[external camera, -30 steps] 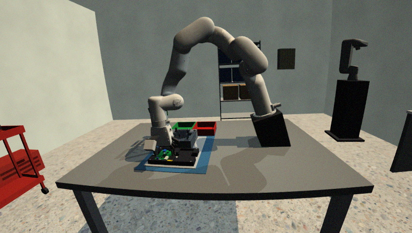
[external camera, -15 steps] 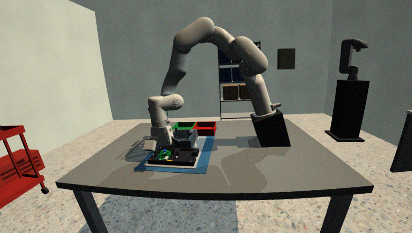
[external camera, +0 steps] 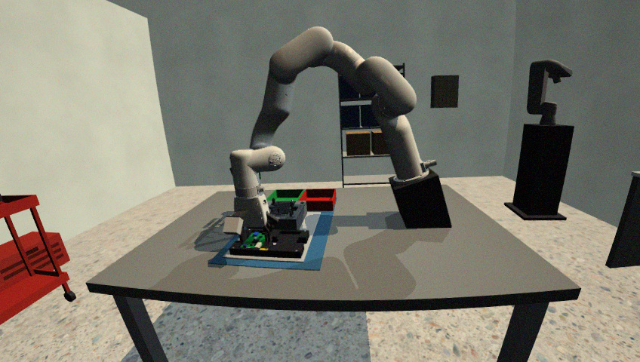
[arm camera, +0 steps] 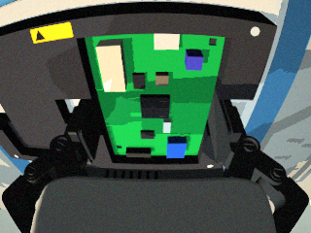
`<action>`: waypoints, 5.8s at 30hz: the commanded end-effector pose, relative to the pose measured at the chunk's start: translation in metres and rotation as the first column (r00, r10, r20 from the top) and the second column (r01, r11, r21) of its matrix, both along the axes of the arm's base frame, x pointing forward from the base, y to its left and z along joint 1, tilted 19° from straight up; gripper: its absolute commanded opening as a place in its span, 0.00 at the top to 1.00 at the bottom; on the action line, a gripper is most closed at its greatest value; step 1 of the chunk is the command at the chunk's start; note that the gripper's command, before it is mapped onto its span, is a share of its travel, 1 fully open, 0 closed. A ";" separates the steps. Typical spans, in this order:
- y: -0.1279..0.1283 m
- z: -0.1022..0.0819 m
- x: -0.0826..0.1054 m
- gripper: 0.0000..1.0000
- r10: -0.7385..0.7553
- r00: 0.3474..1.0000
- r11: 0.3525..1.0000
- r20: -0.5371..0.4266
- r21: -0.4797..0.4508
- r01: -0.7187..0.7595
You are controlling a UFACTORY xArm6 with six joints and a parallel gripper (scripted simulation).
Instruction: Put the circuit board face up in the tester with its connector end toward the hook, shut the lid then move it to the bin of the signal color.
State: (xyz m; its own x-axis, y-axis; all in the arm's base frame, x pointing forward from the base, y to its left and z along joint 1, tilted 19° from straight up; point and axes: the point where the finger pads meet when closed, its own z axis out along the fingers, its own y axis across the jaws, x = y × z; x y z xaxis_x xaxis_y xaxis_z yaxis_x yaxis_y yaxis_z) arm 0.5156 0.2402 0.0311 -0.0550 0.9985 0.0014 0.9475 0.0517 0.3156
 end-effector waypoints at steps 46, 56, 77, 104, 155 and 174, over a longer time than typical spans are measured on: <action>0.001 0.002 0.001 0.21 0.000 1.000 1.000 0.004 0.002 0.000; 0.001 0.002 0.001 0.21 0.000 1.000 1.000 0.004 0.002 0.000; 0.001 0.008 -0.001 0.21 0.000 1.000 1.000 0.004 0.002 0.000; 0.000 0.030 -0.008 0.21 0.000 1.000 1.000 0.004 0.002 0.000; -0.004 0.097 -0.031 0.21 0.000 1.000 1.000 0.004 0.002 0.000; -0.075 0.096 -0.045 0.21 0.000 1.000 1.000 0.004 0.002 0.000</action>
State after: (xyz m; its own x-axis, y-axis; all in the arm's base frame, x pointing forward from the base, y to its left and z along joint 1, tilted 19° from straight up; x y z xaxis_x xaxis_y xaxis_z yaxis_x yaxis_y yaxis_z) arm 0.4743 0.1892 0.1248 -0.0530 0.9986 -0.0014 0.9477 0.0508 0.3152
